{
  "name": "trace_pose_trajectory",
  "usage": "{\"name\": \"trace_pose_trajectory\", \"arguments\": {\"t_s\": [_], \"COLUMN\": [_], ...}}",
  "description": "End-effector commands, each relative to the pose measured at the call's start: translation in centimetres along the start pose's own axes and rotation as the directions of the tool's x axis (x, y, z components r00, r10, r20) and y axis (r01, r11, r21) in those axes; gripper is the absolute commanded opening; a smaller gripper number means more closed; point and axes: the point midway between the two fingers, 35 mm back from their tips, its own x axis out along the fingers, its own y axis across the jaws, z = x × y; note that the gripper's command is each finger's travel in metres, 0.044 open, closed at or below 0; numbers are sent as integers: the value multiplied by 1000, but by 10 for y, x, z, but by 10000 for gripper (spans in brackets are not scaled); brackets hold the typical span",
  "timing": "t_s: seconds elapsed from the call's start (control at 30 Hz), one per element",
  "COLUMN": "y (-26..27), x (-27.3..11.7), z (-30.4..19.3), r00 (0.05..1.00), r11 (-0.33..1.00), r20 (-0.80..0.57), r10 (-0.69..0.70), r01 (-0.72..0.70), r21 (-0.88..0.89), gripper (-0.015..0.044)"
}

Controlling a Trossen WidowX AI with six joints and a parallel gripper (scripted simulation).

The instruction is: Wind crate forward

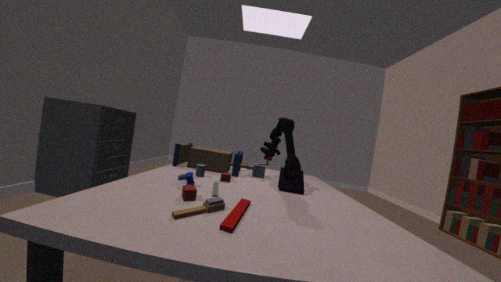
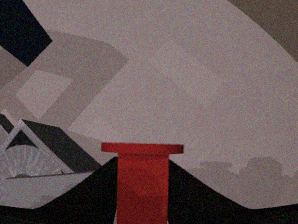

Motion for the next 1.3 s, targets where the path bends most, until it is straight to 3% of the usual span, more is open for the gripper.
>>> {"name": "trace_pose_trajectory", "arguments": {"t_s": [0.0,1.27], "y": [5,32], "x": [7,23], "z": [10,46], "r00": [1000,1000], "r11": [1000,1000], "r20": [7,9], "r10": [8,11], "r01": [-8,-11], "r21": [-9,-10], "gripper": [0,0]}}
